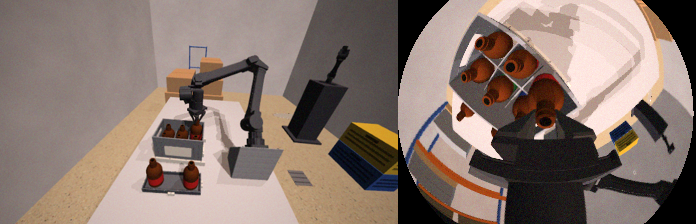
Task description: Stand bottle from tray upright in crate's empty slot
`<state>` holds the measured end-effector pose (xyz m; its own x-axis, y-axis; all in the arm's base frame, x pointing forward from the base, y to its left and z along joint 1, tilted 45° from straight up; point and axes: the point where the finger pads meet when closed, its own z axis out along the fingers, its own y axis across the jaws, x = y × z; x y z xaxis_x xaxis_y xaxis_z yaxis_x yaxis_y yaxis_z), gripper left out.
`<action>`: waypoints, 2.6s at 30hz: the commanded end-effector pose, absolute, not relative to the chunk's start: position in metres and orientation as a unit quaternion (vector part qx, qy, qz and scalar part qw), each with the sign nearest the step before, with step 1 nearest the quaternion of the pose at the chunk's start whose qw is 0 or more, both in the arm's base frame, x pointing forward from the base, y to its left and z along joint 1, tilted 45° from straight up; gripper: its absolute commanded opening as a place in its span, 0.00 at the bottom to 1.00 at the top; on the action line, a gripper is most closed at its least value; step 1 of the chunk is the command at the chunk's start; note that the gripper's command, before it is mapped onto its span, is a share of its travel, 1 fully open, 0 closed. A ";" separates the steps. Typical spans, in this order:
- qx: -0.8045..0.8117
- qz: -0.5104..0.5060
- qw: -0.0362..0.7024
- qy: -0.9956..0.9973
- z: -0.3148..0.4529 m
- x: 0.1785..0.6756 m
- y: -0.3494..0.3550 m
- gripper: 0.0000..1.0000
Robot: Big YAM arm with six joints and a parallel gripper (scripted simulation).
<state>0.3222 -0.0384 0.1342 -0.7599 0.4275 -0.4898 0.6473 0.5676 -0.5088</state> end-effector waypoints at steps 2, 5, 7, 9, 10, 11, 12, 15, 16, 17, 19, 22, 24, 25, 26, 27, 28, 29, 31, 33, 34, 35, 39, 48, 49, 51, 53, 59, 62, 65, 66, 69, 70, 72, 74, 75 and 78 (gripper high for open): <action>0.312 -0.344 0.163 0.871 0.136 0.331 -0.043 0.00; 0.310 -0.346 0.160 0.871 0.131 0.327 -0.047 0.00; 0.310 -0.346 0.159 0.871 0.129 0.327 -0.048 0.00; 0.311 -0.345 0.161 0.871 0.129 0.330 -0.049 0.00; 0.311 -0.345 0.162 0.871 0.129 0.331 -0.050 0.00; 0.311 -0.345 0.162 0.871 0.129 0.331 -0.050 0.00; 0.311 -0.345 0.162 0.871 0.129 0.331 -0.050 0.00; 0.310 -0.347 0.160 0.871 0.124 0.325 -0.054 0.00; 0.310 -0.346 0.159 0.871 0.123 0.326 -0.055 0.00; 0.312 -0.344 0.164 0.870 0.125 0.331 -0.055 0.00; 0.312 -0.345 0.163 0.870 0.123 0.332 -0.056 0.00; 0.309 -0.348 0.156 0.871 0.116 0.326 -0.060 0.00; 0.311 -0.344 0.162 0.871 0.119 0.333 -0.060 0.00; 0.312 -0.344 0.164 0.870 0.120 0.333 -0.060 0.00; 0.312 -0.344 0.164 0.870 0.119 0.331 -0.062 0.00; 0.311 -0.345 0.163 0.870 0.117 0.328 -0.063 0.00; 0.311 -0.345 0.163 0.870 0.117 0.328 -0.063 0.00; 0.311 -0.345 0.163 0.870 0.117 0.328 -0.063 0.00; 0.313 -0.343 0.166 0.870 0.119 0.333 -0.063 0.00; 0.310 -0.346 0.160 0.871 0.113 0.328 -0.065 0.00; 0.310 -0.347 0.159 0.871 0.112 0.328 -0.065 0.00; 0.311 -0.346 0.161 0.871 0.113 0.330 -0.065 0.00; 0.312 -0.344 0.164 0.870 0.115 0.332 -0.066 0.00; 0.311 -0.344 0.165 0.871 0.116 0.333 -0.065 0.00; 0.311 -0.344 0.165 0.871 0.116 0.333 -0.065 0.00; 0.311 -0.344 0.165 0.871 0.116 0.333 -0.065 0.00; 0.311 -0.344 0.165 0.871 0.116 0.333 -0.065 0.00; 0.311 -0.344 0.165 0.871 0.116 0.333 -0.065 0.00; 0.311 -0.344 0.165 0.871 0.116 0.333 -0.065 0.00; 0.311 -0.344 0.165 0.871 0.116 0.333 -0.065 0.00; 0.311 -0.344 0.165 0.871 0.116 0.333 -0.065 0.00; 0.311 -0.344 0.165 0.871 0.116 0.333 -0.065 0.00; 0.311 -0.344 0.165 0.871 0.116 0.333 -0.065 0.00; 0.311 -0.344 0.165 0.871 0.116 0.333 -0.065 0.00; 0.311 -0.344 0.165 0.871 0.116 0.333 -0.065 0.00; 0.311 -0.344 0.165 0.871 0.116 0.333 -0.065 0.00; 0.311 -0.344 0.165 0.871 0.116 0.333 -0.065 0.00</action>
<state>0.3250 -0.0620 0.1102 -0.7621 0.4262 -0.4873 0.6446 0.5700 -0.5095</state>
